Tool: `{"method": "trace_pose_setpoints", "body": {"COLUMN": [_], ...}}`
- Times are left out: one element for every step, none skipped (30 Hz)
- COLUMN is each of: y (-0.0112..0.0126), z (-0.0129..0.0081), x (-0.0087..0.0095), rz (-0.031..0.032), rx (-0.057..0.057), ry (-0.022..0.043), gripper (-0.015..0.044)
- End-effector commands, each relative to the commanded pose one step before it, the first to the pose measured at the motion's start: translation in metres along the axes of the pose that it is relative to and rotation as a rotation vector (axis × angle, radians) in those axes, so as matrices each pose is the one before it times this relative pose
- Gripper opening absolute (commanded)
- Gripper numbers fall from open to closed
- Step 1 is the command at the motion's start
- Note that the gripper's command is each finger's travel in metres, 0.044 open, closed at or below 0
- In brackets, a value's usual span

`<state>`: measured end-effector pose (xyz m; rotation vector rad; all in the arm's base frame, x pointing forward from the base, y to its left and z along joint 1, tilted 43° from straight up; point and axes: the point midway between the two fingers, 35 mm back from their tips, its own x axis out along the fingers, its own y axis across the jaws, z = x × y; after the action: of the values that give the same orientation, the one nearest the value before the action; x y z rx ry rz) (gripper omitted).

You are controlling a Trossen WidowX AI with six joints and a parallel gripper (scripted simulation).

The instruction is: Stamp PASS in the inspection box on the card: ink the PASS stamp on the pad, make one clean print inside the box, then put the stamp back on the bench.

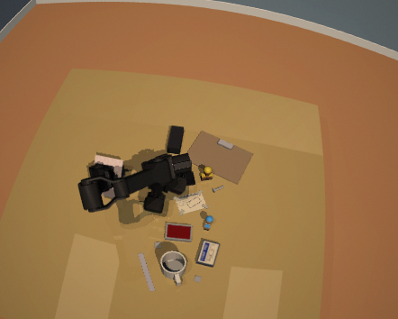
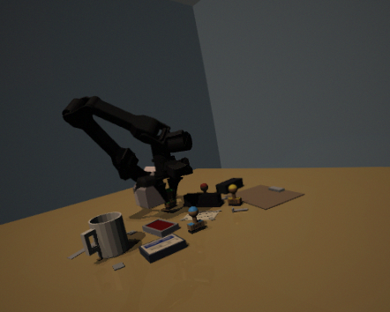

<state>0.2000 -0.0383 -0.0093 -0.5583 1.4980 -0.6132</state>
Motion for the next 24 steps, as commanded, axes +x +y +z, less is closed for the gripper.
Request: {"method": "trace_pose_setpoints", "body": {"y": [0.00055, 0.00002, 0.00002, 0.00002, 0.00002, 0.00002, 0.00002, 0.00002, 0.00002, 0.00002, 0.00002, 0.00002, 0.00002, 0.00002, 0.00002, 0.00002, 0.00002, 0.00001, 0.00001, 0.00001, 0.00001, 0.00001, 0.00001, 0.00001], "z": [0.00142, 0.00003, 0.00003, 0.00003, 0.00002, 0.00002, 0.00002, 0.00002, 0.00002, 0.00002, 0.00002, 0.00002, 0.00002, 0.00002, 0.00001, 0.00001, 0.00001, 0.00001, 0.00001, 0.00001, 0.00001, 0.00001, 0.00001, 0.0], "x": [-0.00329, -0.00046, -0.00047, -0.00047, -0.00047, -0.00047, -0.00047, -0.00047, -0.00047, -0.00047, -0.00047, -0.00047, -0.00047, -0.00047, -0.00047, -0.00047, -0.00047, -0.00047, -0.00047, -0.00047, -0.00047, -0.00047, -0.00047, -0.00047], "rz": [0.00431, 0.00011, 0.00011, 0.00011, 0.00011, 0.00011, 0.0001, 0.0001, 0.0001, 0.0001, 0.0001, 0.00009, 0.00009, 0.00009, 0.00009, 0.00009, 0.00009, 0.00008, 0.00008, 0.00008, 0.00008, 0.00008, 0.00008, 0.00007], "rx": [0.0062, 0.0, 0.0, 0.0, 0.0, 0.0, 0.0, 0.0, 0.0, 0.0, 0.0, 0.0, 0.0, 0.0, 0.0, 0.0, 0.0, 0.0, 0.0, 0.0, 0.0, 0.0, 0.0, 0.0], "ry": [-0.00218, -0.00001, -0.00001, -0.00001, -0.00001, -0.00001, 0.0, 0.0, 0.0, 0.0, 0.0, 0.0, 0.0, 0.0, 0.0, 0.0, 0.0, 0.0, 0.0, 0.0, 0.0, 0.0, 0.0, 0.0], "gripper": [0.0, 0.0, 0.0, 0.0, 0.0, 0.0, 0.0, 0.0, 0.0, 0.0, 0.0, 0.0, 0.0, 0.0, 0.0, 0.0, 0.0, 0.0, 0.0, 0.0, 0.0, 0.0, 0.0, 0.0]}}
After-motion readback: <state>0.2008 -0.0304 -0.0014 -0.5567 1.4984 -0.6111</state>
